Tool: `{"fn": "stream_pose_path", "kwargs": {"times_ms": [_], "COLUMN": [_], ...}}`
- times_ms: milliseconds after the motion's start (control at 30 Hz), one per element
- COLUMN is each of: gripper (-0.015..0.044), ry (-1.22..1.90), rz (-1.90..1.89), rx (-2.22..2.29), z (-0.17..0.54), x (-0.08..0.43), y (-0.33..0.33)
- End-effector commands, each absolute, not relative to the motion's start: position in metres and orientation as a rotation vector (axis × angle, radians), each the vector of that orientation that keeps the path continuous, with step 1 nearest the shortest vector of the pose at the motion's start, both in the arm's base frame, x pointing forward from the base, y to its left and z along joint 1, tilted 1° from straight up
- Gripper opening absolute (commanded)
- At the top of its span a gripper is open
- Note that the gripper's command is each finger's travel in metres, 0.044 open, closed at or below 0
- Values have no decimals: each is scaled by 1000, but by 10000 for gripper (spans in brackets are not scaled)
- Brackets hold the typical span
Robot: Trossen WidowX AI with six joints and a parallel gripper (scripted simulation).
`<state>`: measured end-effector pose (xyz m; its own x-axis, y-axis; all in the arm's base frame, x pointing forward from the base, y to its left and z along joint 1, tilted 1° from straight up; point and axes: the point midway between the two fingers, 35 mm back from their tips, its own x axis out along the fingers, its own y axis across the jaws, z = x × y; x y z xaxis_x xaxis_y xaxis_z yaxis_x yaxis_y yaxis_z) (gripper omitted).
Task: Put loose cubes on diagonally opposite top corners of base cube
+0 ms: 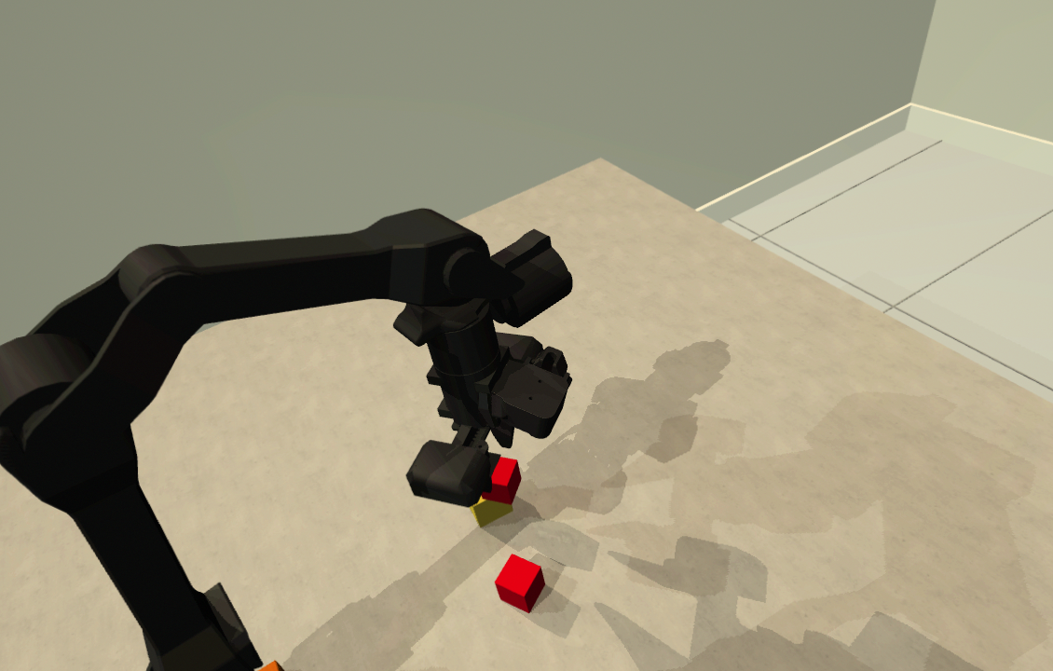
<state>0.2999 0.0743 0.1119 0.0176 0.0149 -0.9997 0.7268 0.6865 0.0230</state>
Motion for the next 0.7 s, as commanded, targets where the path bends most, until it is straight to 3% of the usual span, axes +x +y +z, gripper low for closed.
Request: {"fn": "stream_pose_path", "kwargs": {"times_ms": [0, 333, 667], "gripper": [265, 265, 265], "ry": [1449, 1415, 1415], "rz": [-662, -754, -754], "rx": [699, 791, 791], "z": [123, 142, 81], "x": [294, 273, 274], "y": [47, -5, -5]}}
